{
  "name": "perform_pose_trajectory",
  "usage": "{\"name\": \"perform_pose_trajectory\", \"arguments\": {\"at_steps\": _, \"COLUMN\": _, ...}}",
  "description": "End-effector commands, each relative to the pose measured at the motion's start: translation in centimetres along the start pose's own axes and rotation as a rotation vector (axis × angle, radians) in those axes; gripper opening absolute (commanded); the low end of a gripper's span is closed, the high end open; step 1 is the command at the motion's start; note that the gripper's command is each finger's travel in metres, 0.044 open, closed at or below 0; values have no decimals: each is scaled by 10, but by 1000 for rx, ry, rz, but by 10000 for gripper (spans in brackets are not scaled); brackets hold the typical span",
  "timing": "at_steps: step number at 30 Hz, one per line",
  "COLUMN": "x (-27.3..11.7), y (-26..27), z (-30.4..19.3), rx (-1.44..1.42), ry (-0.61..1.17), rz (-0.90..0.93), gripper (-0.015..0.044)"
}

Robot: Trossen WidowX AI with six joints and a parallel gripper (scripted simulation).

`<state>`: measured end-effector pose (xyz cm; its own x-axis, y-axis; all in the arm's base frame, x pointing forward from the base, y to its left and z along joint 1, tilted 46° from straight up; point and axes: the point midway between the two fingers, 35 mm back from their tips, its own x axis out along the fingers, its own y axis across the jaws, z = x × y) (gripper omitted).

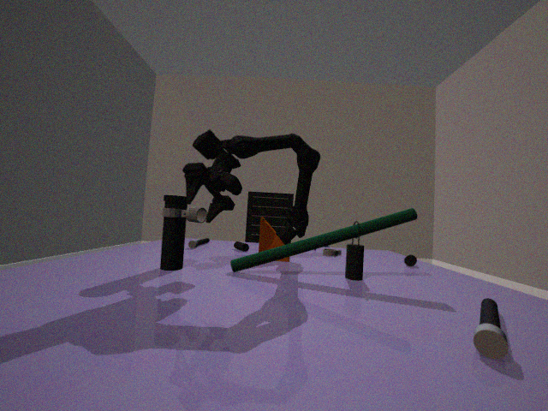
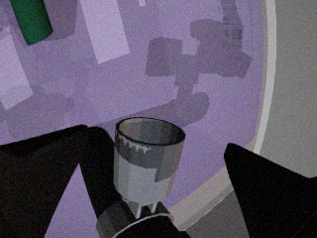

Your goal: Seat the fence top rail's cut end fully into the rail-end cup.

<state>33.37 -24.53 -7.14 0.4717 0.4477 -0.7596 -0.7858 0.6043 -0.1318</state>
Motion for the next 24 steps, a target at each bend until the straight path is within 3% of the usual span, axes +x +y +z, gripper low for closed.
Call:
{"name": "perform_pose_trajectory", "arguments": {"at_steps": 1, "x": 12, "y": 4, "z": -1, "rx": 12, "ry": -8, "rz": 10, "gripper": 440}}
{"name": "perform_pose_trajectory", "arguments": {"at_steps": 20, "x": 32, "y": 6, "z": 0, "rx": 12, "ry": -10, "rz": 9, "gripper": 440}}
{"name": "perform_pose_trajectory", "arguments": {"at_steps": 24, "x": 32, "y": 6, "z": 0, "rx": 12, "ry": -10, "rz": 9, "gripper": 335}}
